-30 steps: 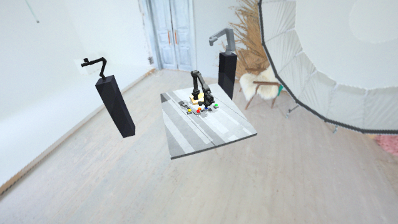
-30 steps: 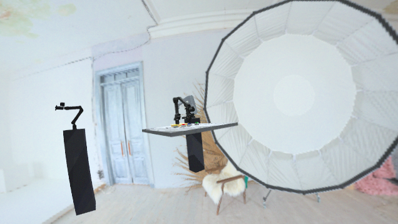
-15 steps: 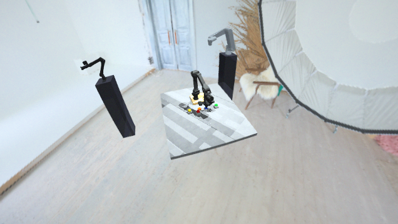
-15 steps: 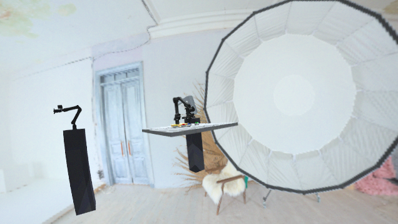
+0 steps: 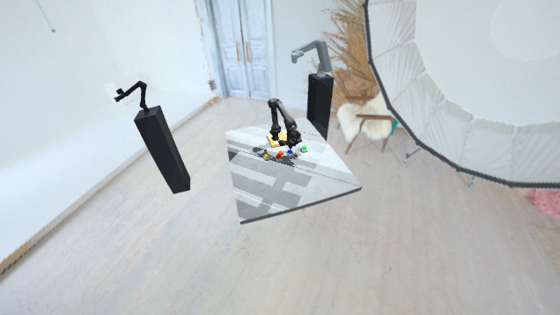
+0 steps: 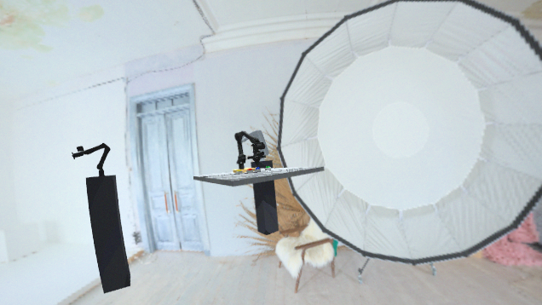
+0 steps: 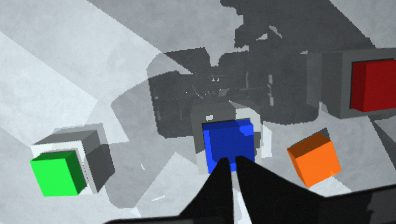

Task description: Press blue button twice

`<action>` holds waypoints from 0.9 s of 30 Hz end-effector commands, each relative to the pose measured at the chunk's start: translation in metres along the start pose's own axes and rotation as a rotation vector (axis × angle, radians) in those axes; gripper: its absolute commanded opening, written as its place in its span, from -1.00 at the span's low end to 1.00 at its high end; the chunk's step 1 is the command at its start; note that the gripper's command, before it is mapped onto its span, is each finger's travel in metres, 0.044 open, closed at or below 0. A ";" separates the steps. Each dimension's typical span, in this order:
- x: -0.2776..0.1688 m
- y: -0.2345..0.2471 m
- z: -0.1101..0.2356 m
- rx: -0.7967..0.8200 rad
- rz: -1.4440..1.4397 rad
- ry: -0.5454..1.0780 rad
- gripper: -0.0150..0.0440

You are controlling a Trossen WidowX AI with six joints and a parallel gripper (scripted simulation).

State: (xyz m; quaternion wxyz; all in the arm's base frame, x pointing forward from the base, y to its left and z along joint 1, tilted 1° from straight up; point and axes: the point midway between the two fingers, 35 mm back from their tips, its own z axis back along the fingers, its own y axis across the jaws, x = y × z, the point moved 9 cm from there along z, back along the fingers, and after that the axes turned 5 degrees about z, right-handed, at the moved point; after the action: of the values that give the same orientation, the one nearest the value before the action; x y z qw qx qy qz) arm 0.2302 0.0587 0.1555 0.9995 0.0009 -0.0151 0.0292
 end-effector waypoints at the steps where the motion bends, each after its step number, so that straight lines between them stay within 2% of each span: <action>1: -0.001 -0.001 -0.008 -0.007 -0.002 0.007 -0.42; 14: -0.002 -0.001 -0.029 -0.007 -0.002 0.007 -0.42; 27: -0.002 -0.001 -0.030 -0.007 -0.002 0.007 -0.42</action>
State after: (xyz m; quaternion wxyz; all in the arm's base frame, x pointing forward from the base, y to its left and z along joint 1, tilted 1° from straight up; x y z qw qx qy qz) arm 0.2307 0.0586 0.1272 0.9995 0.0008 -0.0146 0.0291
